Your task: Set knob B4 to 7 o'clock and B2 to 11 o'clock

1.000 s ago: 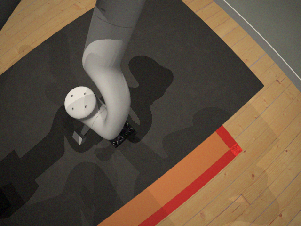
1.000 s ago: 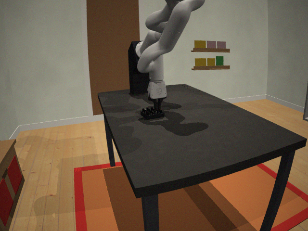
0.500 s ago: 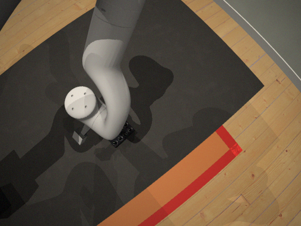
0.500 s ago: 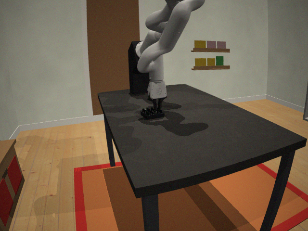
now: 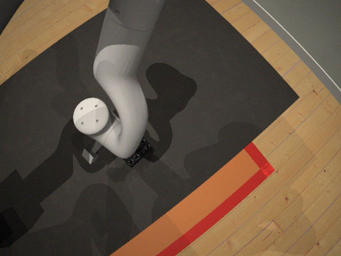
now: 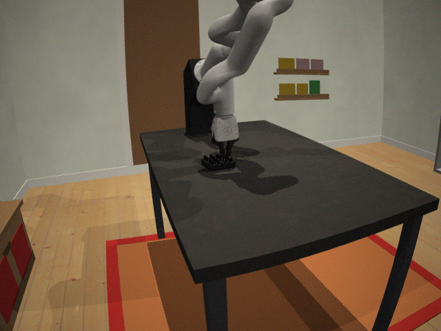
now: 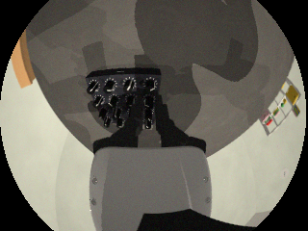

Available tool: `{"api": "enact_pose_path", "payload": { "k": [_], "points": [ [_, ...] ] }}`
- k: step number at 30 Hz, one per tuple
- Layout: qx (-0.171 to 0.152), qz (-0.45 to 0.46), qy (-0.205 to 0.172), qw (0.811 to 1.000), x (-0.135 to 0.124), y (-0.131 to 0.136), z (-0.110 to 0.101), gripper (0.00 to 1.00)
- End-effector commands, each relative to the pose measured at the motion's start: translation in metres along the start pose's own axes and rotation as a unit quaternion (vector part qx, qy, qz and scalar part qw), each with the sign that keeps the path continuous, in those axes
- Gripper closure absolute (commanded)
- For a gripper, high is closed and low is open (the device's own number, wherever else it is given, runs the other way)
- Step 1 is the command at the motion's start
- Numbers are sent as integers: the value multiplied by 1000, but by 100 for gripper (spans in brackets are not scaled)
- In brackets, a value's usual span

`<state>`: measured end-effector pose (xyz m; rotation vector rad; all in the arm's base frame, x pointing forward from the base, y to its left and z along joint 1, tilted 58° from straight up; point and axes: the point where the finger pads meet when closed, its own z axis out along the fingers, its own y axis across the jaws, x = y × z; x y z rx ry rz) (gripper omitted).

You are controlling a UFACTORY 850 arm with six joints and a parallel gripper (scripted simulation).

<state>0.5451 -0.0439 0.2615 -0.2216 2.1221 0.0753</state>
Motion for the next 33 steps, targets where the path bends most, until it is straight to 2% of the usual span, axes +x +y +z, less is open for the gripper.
{"api": "enact_pose_path", "payload": {
  "k": [1, 18, 33],
  "points": [
    [0, 0, 0, 1000, 0, 0, -1, 81],
    [0, 0, 0, 1000, 0, 0, -34, 81],
    [0, 0, 0, 1000, 0, 0, -36, 81]
  ]
}}
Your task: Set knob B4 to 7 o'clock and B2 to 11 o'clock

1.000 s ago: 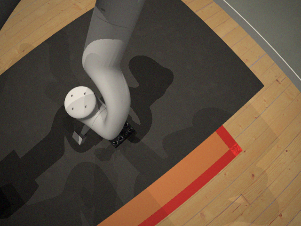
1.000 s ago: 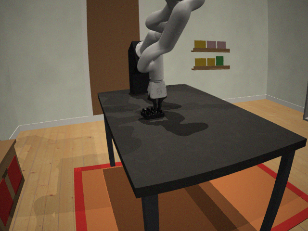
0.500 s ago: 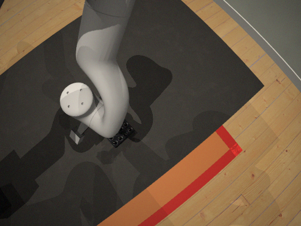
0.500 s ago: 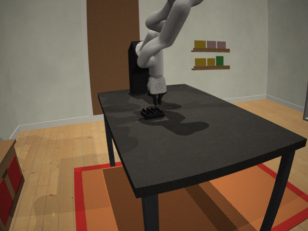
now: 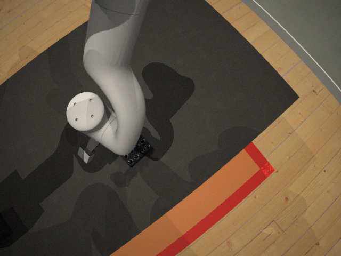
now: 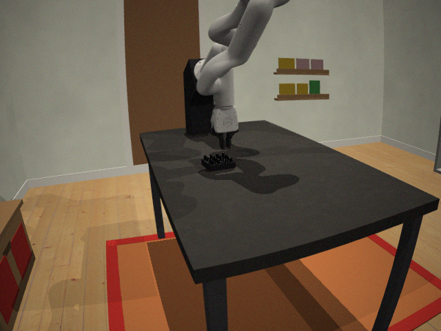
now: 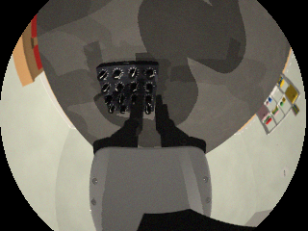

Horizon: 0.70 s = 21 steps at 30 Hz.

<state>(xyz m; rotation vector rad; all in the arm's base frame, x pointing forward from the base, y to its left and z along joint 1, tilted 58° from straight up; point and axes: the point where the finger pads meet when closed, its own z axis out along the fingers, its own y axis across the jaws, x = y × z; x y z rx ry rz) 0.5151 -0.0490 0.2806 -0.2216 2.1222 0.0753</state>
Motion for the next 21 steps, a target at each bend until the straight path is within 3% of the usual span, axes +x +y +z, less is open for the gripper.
{"api": "enact_pose_path", "payload": {
  "k": [1, 12, 21],
  "points": [
    [0, 0, 0, 1000, 0, 0, 0, 81],
    [0, 27, 0, 1000, 0, 0, -1, 81],
    [0, 158, 0, 987, 0, 0, -2, 81]
  ]
}}
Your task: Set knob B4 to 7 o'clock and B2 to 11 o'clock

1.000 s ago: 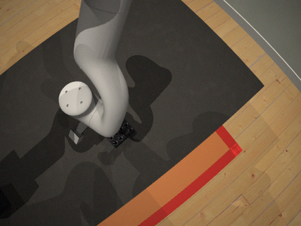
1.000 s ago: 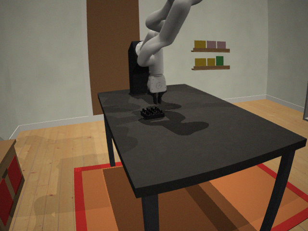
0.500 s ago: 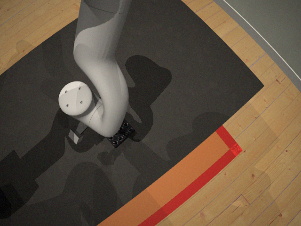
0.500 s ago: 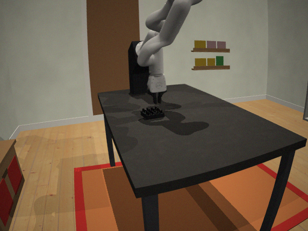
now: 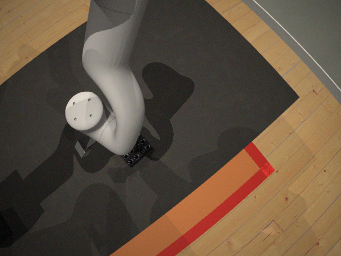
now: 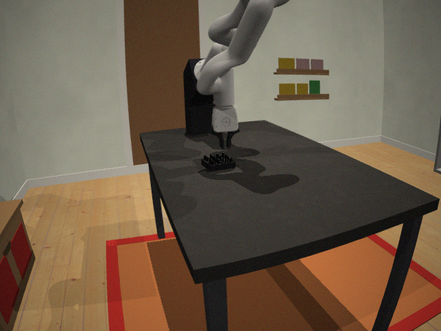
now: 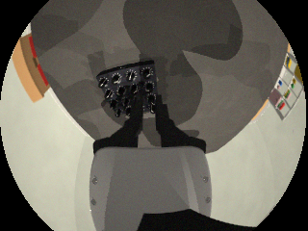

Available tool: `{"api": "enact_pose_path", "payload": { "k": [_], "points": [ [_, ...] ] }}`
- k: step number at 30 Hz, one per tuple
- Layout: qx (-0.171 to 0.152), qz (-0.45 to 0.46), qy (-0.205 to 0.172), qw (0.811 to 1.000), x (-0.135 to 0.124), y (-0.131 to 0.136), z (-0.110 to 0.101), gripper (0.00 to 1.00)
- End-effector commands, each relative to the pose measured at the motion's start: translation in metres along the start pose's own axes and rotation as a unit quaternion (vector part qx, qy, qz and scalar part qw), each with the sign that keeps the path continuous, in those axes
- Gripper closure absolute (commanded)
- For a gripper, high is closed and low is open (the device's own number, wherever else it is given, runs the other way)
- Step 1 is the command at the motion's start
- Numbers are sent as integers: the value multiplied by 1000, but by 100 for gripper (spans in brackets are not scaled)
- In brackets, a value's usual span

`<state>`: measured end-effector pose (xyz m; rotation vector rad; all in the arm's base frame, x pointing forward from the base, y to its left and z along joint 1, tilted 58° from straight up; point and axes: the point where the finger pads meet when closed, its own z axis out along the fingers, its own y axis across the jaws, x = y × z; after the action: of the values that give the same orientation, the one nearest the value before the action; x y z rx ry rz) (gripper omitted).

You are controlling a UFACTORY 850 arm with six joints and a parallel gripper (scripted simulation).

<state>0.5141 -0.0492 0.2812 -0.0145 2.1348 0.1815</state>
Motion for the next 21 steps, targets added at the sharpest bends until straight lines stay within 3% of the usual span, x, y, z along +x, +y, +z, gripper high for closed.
{"api": "enact_pose_path", "payload": {
  "k": [1, 6, 11, 21],
  "points": [
    [-2, 78, 2, 997, 0, 0, -1, 81],
    [-2, 124, 2, 992, 0, 0, -2, 81],
    [-2, 218, 2, 976, 0, 0, -3, 81],
    [-2, 364, 3, 931, 0, 0, -5, 81]
  ]
}}
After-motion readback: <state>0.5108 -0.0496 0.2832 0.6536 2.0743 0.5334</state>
